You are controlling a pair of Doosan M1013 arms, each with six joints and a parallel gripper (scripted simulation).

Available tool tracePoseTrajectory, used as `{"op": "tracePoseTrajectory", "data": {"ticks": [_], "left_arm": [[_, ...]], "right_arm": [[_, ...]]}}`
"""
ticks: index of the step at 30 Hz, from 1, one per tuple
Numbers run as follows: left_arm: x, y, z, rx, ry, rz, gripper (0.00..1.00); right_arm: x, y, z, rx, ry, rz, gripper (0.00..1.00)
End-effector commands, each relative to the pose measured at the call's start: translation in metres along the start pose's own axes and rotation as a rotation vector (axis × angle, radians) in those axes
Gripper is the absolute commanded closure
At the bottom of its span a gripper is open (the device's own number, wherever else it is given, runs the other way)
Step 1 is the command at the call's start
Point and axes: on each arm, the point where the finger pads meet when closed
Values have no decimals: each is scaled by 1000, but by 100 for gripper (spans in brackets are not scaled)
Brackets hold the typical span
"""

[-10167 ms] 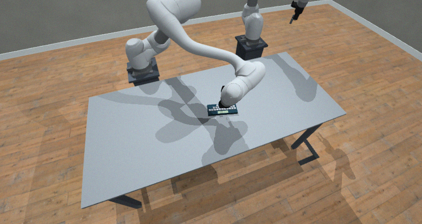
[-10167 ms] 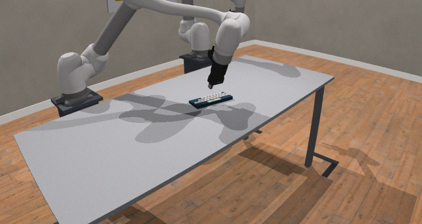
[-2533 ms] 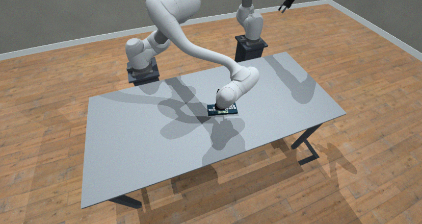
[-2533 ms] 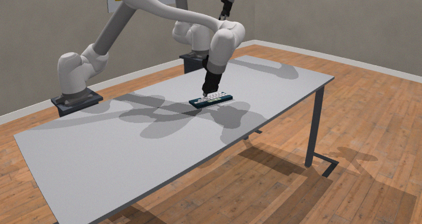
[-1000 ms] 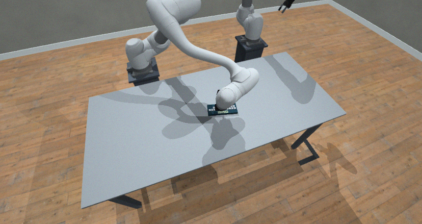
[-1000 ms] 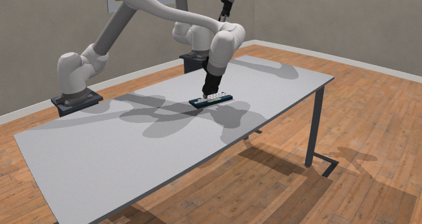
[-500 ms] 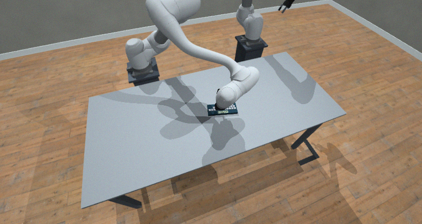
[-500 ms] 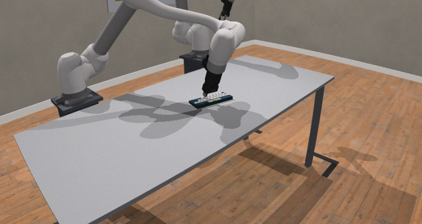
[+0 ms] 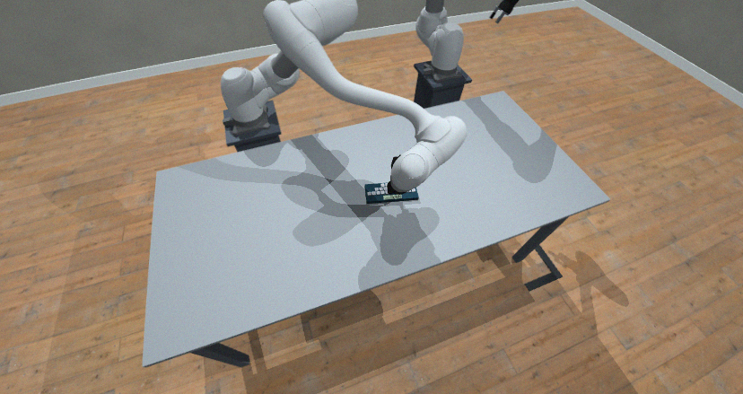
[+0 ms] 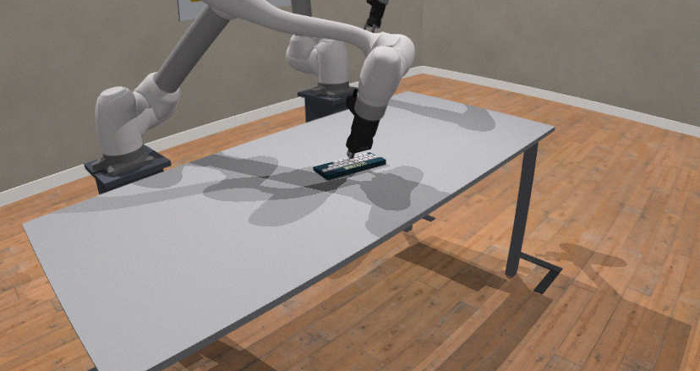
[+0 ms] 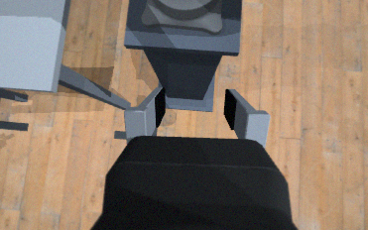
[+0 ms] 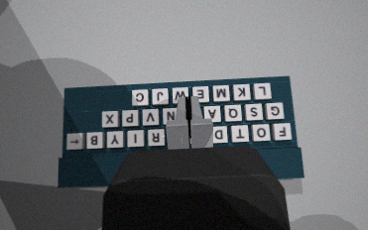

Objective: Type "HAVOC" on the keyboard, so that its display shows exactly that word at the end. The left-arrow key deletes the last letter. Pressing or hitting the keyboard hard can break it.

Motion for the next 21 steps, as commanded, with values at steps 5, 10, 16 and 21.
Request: {"op": "tracePoseTrajectory", "data": {"ticks": [5, 10, 16, 21], "left_arm": [[0, -1, 0, 1, 0, -1, 0], [0, -1, 0, 1, 0, -1, 0], [0, -1, 0, 1, 0, -1, 0], [0, -1, 0, 1, 0, -1, 0]], "right_arm": [[1, -5, 39, 1, 0, 0, 100], [2, -6, 61, 1, 0, 0, 100], [2, -6, 65, 1, 0, 0, 100], [2, -5, 65, 1, 0, 0, 100]]}}
Point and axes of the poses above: on each arm, the point where the finger pads meet when closed, its own y axis out along the fingers, its own z axis across the jaws, x = y × z, and after that the axes turned 8 degrees about y, right-handed
